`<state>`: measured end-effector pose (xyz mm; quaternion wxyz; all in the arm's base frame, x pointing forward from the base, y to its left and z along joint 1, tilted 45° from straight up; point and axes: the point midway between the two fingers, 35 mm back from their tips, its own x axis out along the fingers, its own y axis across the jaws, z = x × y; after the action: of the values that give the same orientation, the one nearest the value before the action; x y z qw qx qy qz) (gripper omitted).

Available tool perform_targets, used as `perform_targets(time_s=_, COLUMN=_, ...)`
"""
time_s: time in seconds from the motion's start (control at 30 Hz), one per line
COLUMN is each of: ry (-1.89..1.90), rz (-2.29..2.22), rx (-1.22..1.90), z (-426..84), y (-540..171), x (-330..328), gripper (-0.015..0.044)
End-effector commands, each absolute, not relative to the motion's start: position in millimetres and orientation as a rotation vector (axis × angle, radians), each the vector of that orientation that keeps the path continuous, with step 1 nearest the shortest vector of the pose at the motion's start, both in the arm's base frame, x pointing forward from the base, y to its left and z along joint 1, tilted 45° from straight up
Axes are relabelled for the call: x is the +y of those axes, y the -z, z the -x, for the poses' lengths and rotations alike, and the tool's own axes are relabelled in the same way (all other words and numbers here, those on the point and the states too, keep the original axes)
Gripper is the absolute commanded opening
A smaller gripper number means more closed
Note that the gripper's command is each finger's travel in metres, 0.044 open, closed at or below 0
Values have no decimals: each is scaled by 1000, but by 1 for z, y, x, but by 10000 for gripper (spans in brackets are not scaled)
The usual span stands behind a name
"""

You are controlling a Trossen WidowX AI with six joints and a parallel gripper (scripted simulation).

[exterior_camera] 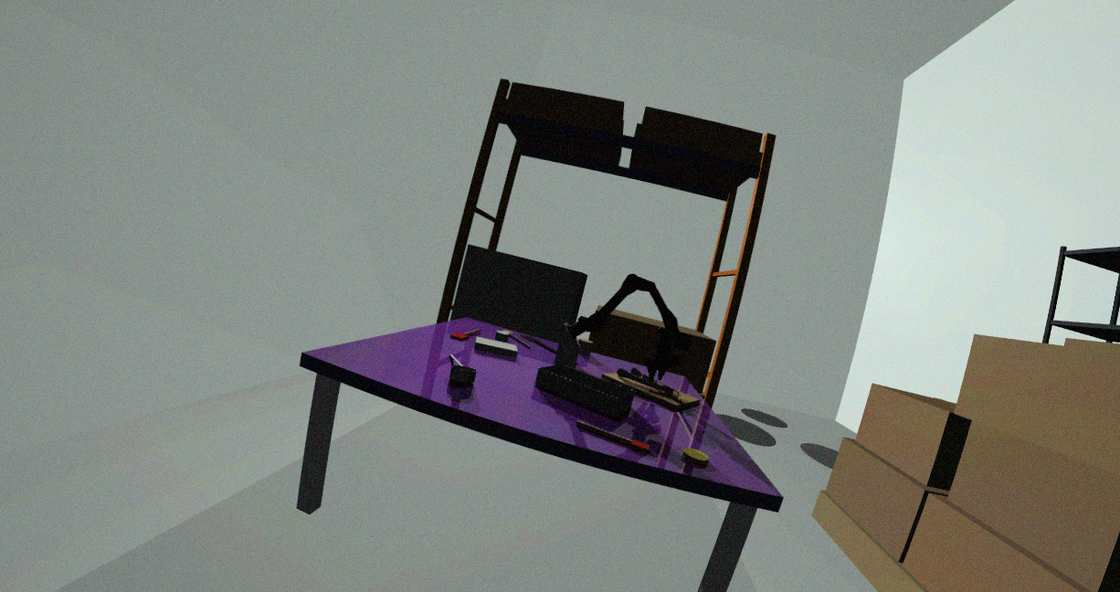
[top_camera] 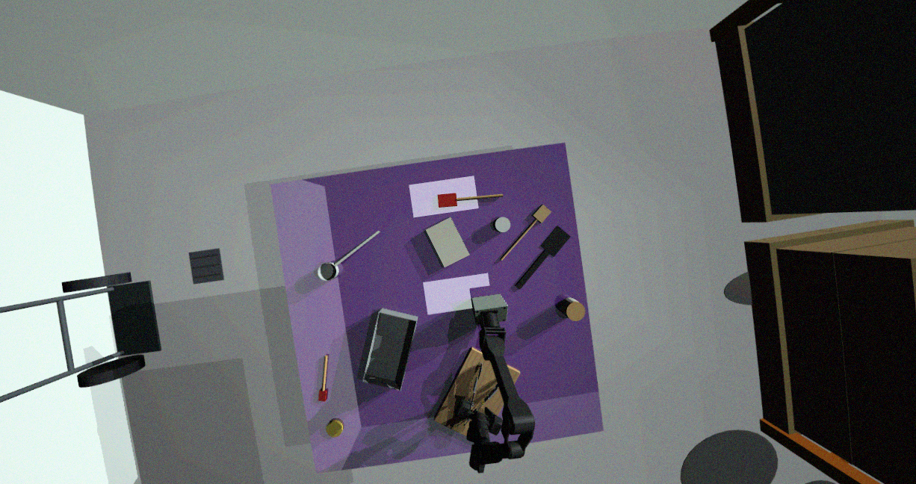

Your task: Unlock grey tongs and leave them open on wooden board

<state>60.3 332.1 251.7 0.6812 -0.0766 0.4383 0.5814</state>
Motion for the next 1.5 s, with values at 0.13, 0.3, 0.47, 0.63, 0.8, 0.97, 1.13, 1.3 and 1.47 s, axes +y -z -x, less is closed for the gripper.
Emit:
perform_targets(time_s=0.13, ry=-1302, rz=179, rx=984, z=-66, y=-251, x=330, gripper=440)
perform_targets(time_s=0.3, ry=-1287, rz=222, rx=997, z=-105, y=-245, x=309, gripper=440)
perform_targets(time_s=0.47, ry=-1275, rz=231, rx=1009, z=-150, y=-242, x=275, gripper=440)
perform_targets(time_s=0.63, ry=-1285, rz=205, rx=1000, z=-185, y=-243, x=237, gripper=440)
perform_targets(time_s=0.8, ry=-1288, rz=189, rx=993, z=-193, y=-244, x=226, gripper=440)
perform_targets(time_s=0.97, ry=-1283, rz=191, rx=995, z=-192, y=-253, x=218, gripper=440)
perform_targets(time_s=1.13, ry=-1274, rz=193, rx=999, z=-188, y=-273, x=200, gripper=440)
perform_targets(time_s=1.3, ry=-1274, rz=193, rx=999, z=-188, y=-273, x=200, gripper=440)
perform_targets(time_s=1.47, ry=-1274, rz=193, rx=999, z=-188, y=-273, x=200, gripper=440)
